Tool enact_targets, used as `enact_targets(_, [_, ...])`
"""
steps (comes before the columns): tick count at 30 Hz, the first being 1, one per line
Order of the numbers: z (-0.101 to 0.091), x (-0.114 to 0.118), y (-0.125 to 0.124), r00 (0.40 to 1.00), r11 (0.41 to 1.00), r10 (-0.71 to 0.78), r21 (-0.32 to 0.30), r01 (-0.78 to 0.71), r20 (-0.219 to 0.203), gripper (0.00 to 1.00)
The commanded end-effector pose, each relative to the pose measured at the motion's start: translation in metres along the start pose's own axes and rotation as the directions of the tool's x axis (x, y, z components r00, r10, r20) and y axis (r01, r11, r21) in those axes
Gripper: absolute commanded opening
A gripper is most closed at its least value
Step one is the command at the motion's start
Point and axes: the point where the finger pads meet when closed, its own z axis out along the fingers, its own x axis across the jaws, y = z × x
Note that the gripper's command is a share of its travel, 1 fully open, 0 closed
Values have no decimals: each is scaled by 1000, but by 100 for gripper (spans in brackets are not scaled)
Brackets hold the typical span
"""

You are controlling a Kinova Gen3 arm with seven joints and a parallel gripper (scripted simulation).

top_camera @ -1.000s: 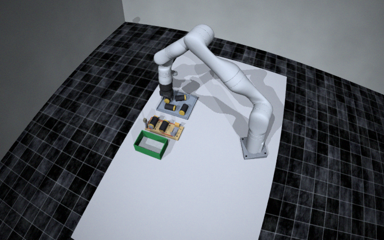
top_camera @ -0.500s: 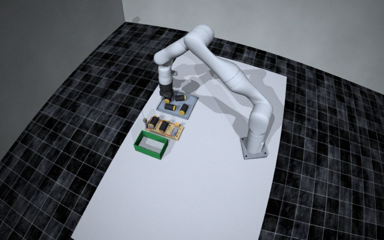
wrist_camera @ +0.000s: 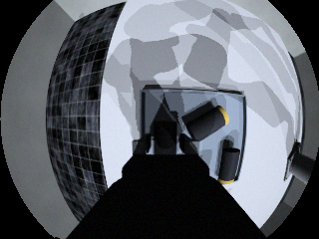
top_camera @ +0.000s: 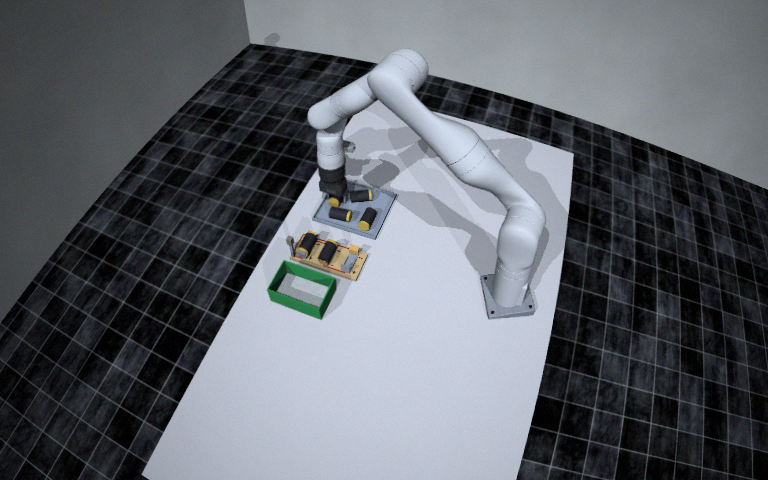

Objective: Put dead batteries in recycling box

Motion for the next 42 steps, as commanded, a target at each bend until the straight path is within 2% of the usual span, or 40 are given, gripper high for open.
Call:
enact_targets(1, [-3, -1, 0, 1000, 1000, 0, 1, 0, 3, 90])
enact_targets(5, [-14, -1, 0, 1000, 1000, 0, 1, 0, 3, 90])
enact_targets(15, [-57, -1, 0, 1000, 1000, 0, 1, 0, 3, 90])
enact_targets(29, [-67, -1, 0, 1000, 1000, 0, 1, 0, 3, 90])
enact_targets(32, [-76, -1, 0, 1000, 1000, 0, 1, 0, 3, 90])
enact_targets(34, [-76, -1, 0, 1000, 1000, 0, 1, 0, 3, 90])
enact_targets(42, [-125, -1, 0, 1000, 1000, 0, 1, 0, 3, 90])
